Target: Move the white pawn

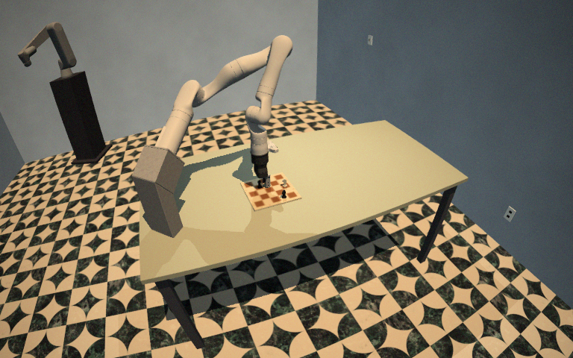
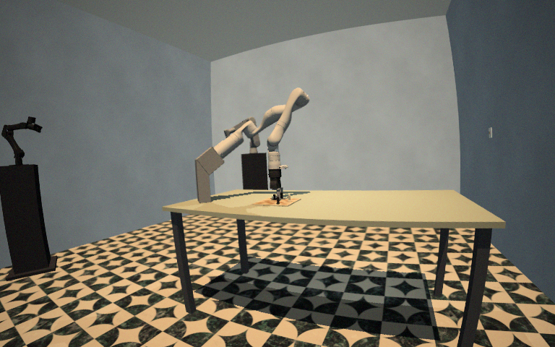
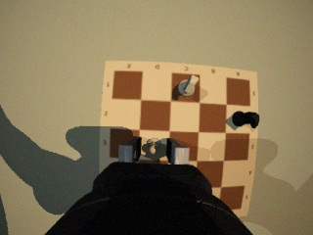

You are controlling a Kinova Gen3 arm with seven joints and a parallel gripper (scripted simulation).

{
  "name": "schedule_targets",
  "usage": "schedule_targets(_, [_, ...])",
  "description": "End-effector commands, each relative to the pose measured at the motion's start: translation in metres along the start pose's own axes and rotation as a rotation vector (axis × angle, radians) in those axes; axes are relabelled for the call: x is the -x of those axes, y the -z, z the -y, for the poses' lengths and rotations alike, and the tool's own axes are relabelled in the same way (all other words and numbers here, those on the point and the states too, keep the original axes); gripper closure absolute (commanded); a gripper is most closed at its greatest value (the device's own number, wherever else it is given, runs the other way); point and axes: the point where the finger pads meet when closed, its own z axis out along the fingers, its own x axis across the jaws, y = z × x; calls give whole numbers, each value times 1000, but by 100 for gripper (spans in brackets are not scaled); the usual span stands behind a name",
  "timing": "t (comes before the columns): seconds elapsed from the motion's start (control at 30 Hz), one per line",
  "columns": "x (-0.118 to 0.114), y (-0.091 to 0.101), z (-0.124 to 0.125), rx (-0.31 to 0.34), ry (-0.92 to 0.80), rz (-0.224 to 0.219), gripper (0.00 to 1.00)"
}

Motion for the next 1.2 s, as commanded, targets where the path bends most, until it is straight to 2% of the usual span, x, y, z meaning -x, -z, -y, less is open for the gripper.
schedule_targets(0.0, [0, 0, 0, -1, 0, -1, 32])
schedule_targets(0.27, [0, 2, 0, -1, 0, -1, 32])
schedule_targets(0.43, [0, 9, 0, -1, 0, -1, 32])
schedule_targets(0.7, [0, 32, 0, -1, 0, -1, 32])
schedule_targets(0.77, [0, 32, 0, -1, 0, -1, 32])
schedule_targets(1.17, [0, 71, 0, -1, 0, -1, 32])
